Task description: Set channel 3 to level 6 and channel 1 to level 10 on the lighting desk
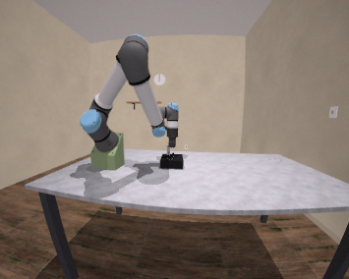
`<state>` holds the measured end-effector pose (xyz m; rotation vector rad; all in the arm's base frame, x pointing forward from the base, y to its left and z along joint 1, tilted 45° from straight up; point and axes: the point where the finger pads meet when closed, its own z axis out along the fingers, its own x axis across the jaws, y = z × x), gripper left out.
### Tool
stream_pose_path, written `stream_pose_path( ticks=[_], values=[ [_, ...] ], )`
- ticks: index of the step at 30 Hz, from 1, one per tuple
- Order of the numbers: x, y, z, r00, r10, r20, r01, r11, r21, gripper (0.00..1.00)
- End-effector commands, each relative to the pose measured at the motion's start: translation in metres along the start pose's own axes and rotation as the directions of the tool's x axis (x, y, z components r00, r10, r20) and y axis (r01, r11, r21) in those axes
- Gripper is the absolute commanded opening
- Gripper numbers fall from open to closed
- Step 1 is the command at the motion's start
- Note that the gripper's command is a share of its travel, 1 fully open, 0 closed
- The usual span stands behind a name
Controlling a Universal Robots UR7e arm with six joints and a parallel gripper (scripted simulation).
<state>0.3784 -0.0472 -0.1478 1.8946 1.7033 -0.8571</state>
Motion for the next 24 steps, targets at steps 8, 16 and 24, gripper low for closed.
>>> stream_pose_path(
  ticks=[8,16,24],
  values=[
    [-0.001,-0.004,0.001,1.000,0.003,0.001,-0.003,1.000,0.000,0.00],
    [-0.001,-0.004,0.000,1.000,0.003,0.001,-0.003,1.000,0.000,0.00],
    [-0.001,-0.004,-0.013,1.000,0.003,0.000,-0.003,1.000,0.000,0.00]
  ],
)
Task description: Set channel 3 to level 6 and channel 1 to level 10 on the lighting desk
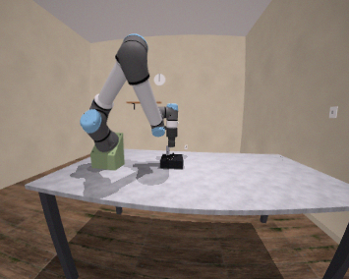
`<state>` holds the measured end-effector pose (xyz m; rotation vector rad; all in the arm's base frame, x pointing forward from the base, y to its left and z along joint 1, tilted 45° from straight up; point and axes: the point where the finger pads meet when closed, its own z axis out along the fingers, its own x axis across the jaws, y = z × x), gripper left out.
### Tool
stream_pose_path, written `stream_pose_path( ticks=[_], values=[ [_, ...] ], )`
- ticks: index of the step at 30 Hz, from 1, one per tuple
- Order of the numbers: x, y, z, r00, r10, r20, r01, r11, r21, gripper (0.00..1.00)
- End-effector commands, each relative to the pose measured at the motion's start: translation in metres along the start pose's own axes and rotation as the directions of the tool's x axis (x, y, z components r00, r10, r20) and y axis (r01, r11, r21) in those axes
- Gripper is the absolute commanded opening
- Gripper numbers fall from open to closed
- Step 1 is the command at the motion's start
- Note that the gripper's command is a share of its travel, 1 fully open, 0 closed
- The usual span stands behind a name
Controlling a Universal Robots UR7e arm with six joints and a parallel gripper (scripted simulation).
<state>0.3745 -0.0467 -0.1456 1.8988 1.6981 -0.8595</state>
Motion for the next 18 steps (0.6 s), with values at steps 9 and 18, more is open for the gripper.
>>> stream_pose_path(
  ticks=[9,18],
  values=[
    [0.000,0.000,-0.032,1.000,-0.001,0.000,0.001,1.000,-0.003,0.00],
    [0.000,0.000,-0.038,1.000,-0.001,0.000,0.001,1.000,-0.003,0.00]
  ],
)
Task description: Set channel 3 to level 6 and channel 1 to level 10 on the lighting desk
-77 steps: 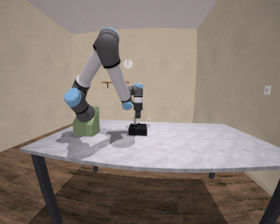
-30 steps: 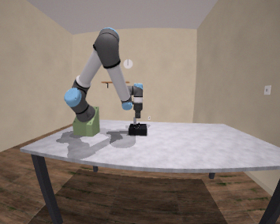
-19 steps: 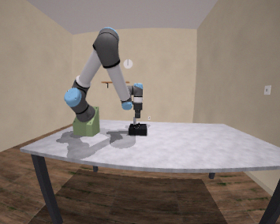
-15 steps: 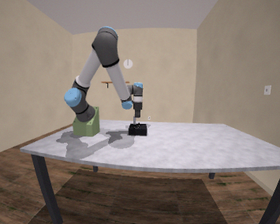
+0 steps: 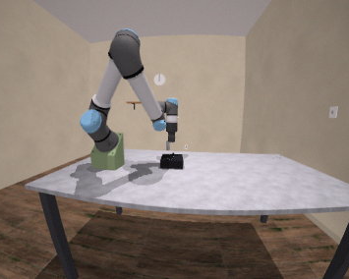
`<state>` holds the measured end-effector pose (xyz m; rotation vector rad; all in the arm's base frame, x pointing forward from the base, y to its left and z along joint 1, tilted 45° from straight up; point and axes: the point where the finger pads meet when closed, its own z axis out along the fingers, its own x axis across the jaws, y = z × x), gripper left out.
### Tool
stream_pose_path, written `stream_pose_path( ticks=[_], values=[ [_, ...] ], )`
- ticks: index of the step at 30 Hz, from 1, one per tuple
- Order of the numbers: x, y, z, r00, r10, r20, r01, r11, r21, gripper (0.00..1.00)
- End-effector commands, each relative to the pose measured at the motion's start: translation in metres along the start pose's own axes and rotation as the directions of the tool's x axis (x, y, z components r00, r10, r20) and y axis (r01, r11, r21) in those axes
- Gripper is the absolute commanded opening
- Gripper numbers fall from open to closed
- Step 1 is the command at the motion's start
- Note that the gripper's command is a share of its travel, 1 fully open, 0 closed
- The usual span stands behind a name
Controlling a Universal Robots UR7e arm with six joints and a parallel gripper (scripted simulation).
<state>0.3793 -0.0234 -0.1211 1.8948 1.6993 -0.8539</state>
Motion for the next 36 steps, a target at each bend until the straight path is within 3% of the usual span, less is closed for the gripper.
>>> stream_pose_path(
  ticks=[1,9,10,19,32,36],
  values=[
    [0.001,0.000,-0.004,1.000,-0.001,0.000,0.001,1.000,0.003,0.00],
    [0.001,0.000,-0.004,1.000,-0.001,0.000,0.001,1.000,0.003,0.00],
    [0.001,0.000,-0.004,1.000,-0.001,0.000,0.001,1.000,0.003,1.00],
    [0.001,0.000,-0.014,1.000,-0.001,0.000,0.001,1.000,0.003,1.00],
    [0.001,0.000,-0.071,1.000,-0.001,0.000,0.001,1.000,0.003,1.00],
    [0.001,0.000,-0.077,1.000,-0.001,0.000,0.001,1.000,0.003,1.00]
  ],
)
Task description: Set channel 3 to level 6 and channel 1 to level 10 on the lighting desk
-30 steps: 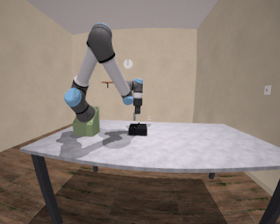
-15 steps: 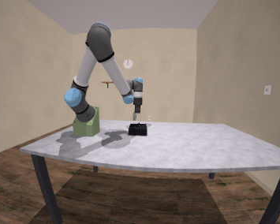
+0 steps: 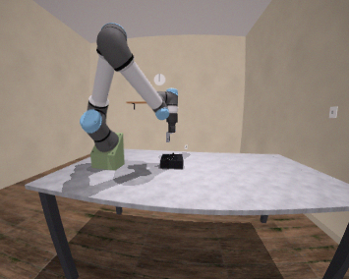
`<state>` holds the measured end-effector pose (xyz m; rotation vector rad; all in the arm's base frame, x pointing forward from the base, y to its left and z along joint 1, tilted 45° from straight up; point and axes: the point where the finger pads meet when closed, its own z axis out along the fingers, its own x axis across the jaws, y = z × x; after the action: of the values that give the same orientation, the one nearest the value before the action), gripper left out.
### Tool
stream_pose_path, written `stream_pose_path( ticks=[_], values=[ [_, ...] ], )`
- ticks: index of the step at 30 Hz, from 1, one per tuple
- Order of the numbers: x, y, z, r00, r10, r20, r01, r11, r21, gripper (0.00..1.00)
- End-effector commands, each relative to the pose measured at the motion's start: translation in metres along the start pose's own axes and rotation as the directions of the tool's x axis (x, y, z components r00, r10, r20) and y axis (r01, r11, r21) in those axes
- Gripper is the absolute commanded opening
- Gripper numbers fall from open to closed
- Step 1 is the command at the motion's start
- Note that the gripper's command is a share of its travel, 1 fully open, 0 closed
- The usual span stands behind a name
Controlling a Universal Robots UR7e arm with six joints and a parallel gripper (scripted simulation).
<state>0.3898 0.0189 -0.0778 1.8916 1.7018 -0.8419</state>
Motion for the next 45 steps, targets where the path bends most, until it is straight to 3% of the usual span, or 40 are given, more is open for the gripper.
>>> stream_pose_path(
  ticks=[1,45],
  values=[
    [0.0011,-0.0011,-0.0182,1.000,-0.001,0.003,0.001,1.000,0.012,1.00],
    [0.0012,-0.0010,-0.0231,1.000,-0.001,0.003,0.001,1.000,0.012,1.00]
  ],
)
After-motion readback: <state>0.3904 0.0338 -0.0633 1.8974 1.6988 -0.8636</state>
